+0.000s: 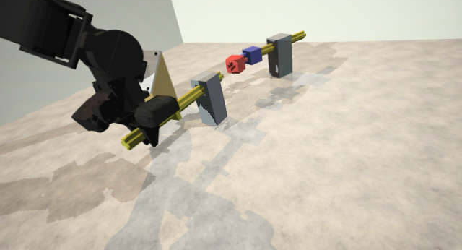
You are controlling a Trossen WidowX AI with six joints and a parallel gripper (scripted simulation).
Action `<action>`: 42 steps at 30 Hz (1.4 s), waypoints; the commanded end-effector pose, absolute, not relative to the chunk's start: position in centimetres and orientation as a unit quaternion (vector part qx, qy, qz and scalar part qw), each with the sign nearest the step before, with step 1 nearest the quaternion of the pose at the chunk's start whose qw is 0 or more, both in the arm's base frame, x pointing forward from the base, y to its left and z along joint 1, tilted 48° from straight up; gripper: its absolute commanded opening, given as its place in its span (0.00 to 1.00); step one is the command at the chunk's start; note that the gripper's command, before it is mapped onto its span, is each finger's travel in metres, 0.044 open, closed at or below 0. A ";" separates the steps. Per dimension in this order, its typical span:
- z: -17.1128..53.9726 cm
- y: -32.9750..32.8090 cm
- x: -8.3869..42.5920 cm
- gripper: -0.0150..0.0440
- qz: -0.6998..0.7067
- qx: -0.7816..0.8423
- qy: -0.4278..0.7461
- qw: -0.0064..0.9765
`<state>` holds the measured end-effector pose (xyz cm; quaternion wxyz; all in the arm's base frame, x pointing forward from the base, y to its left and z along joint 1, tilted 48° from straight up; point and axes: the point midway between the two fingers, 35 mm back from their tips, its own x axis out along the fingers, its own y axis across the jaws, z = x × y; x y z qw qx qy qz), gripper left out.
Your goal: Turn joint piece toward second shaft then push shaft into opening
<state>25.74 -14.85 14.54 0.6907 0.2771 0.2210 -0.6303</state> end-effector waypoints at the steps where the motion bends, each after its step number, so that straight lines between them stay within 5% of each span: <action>1: 14.5 -14.8 25.8 0.37 -0.629 0.277 0.225 0.691; 42: 14.5 -15.1 25.7 0.37 -0.656 0.267 0.235 0.666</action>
